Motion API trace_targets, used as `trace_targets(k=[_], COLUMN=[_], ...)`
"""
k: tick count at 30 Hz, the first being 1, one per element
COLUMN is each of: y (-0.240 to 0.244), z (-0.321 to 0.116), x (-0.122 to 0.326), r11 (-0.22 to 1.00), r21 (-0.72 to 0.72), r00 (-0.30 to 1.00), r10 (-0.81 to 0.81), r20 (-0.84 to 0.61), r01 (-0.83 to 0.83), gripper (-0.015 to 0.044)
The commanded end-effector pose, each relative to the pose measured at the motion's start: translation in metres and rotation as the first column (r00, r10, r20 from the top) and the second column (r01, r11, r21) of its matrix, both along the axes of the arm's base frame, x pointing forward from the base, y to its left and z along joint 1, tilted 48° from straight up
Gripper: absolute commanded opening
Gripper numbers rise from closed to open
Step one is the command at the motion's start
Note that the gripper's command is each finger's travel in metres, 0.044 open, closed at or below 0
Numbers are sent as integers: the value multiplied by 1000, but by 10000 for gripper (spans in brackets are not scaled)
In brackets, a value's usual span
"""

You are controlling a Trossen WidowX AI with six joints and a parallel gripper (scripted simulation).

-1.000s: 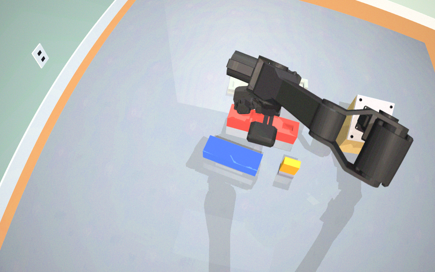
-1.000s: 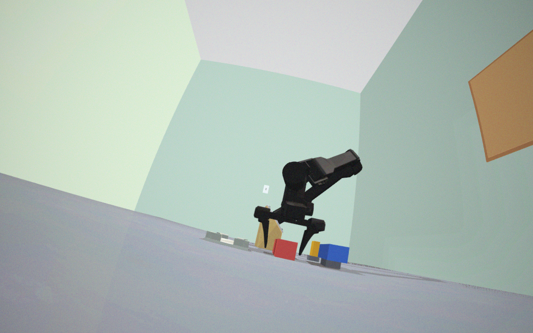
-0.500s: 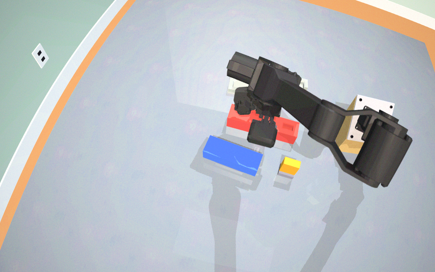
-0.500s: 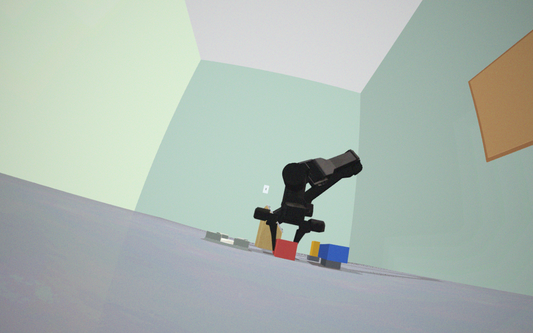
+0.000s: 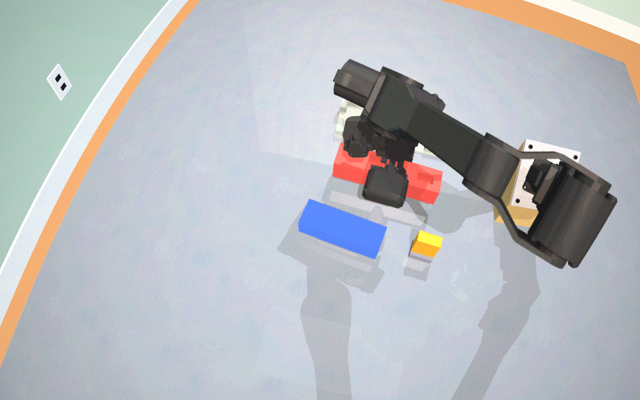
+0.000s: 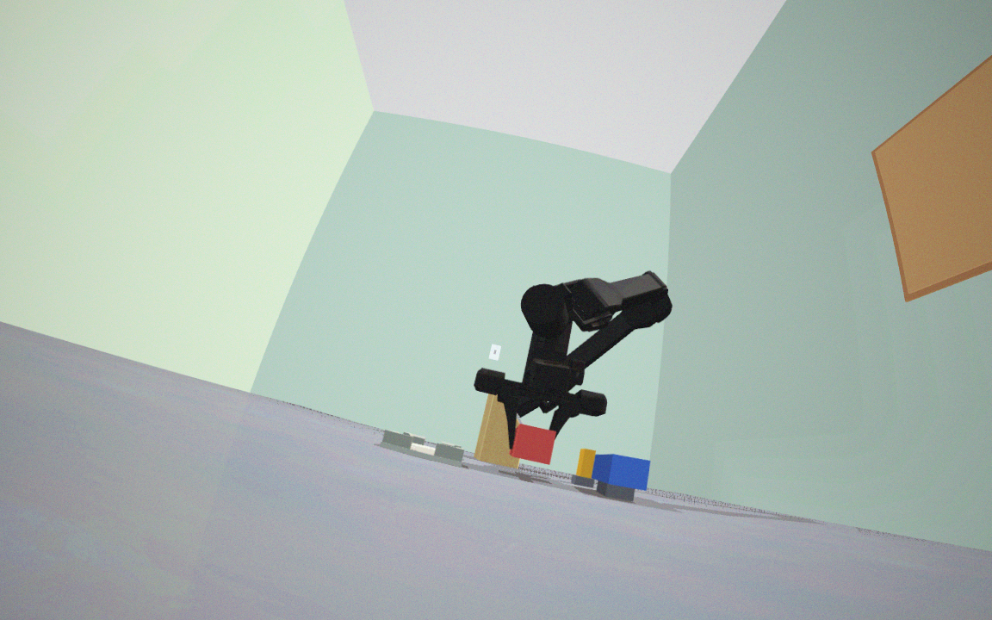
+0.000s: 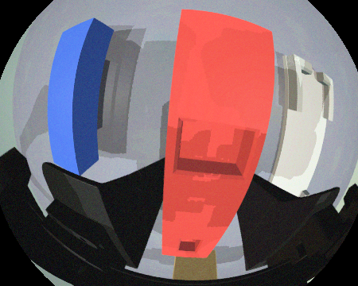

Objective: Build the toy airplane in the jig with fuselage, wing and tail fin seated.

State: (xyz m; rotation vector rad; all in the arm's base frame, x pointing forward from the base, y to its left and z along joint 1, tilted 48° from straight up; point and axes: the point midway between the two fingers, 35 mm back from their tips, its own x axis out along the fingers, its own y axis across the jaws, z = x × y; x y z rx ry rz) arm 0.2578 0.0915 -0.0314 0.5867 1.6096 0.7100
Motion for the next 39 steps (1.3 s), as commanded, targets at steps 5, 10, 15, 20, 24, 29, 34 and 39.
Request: trace_targets(k=[5, 10, 15, 20, 24, 29, 34, 39], y=[-19, -30, -41, -52, -61, -72, -76, -82], z=[16, 26, 36, 47, 57, 69, 71, 57], x=[8, 11, 13, 13, 13, 13, 13, 16], r11=[1000, 1000, 1000, 1000, 1000, 1000, 1000, 1000], r21=[-7, -8, -8, -6, -4, 0, 2, 3], r00=[1000, 1000, 1000, 1000, 1000, 1000, 1000, 1000], r10=[0, 0, 1, 2, 2, 4, 5, 14], r20=[11, 11, 10, 10, 9, 8, 9, 20], r01=[0, 0, -1, -2, -2, -4, -5, -15], gripper=[0, 0, 0, 0, 0, 0, 0, 0])
